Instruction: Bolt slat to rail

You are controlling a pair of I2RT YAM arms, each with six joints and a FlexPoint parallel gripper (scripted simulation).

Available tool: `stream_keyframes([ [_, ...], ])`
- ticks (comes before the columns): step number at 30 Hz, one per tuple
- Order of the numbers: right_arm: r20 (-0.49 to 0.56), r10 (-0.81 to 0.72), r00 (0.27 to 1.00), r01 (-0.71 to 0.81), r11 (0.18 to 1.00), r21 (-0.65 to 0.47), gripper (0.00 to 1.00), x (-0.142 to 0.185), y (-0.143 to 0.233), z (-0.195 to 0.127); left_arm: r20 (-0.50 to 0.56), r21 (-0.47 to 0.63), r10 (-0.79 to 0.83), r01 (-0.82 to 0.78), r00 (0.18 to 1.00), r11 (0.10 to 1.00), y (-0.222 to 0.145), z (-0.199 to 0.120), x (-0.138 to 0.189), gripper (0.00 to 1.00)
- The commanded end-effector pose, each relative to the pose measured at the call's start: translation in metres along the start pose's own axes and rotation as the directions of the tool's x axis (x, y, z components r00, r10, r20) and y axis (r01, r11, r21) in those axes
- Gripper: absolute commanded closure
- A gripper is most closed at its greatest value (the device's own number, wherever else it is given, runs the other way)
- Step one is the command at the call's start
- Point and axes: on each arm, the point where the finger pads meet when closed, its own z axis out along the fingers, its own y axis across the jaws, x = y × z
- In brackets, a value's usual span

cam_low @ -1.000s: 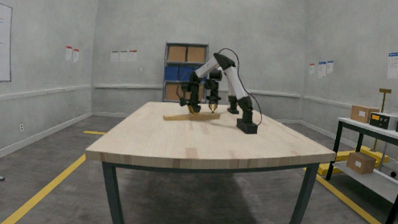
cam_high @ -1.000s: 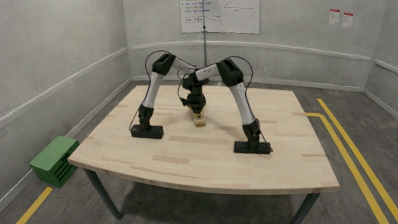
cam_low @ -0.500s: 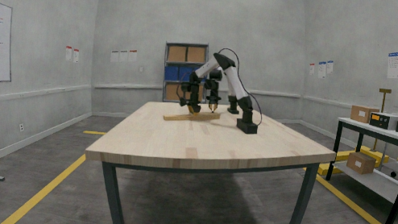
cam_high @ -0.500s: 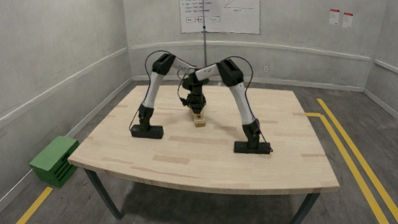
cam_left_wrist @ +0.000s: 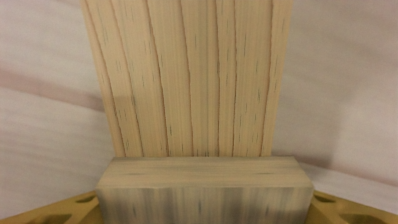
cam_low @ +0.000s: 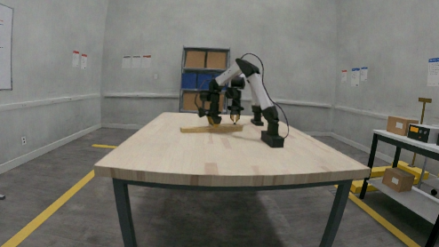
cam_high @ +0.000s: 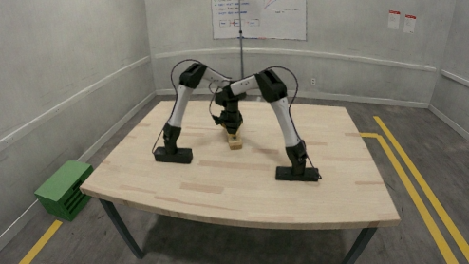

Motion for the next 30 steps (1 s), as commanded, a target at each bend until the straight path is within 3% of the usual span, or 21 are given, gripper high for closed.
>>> stream_keyframes([
  [1,0.014,0.002,1.0,-0.003,1.0,0.007,0.89,-0.0018,-0.0023,-0.0045,0.008,0.017,-0.004,0.004,1.0,1.0,-0.004,-0.0053,-0.0009,0.33],
  [30,0.013,0.002,1.0,-0.002,1.0,0.007,0.89,-0.0017,-0.0021,-0.0042,0.008,0.017,-0.004,0.004,1.0,1.0,-0.004,-0.0053,-0.0009,0.33],
])
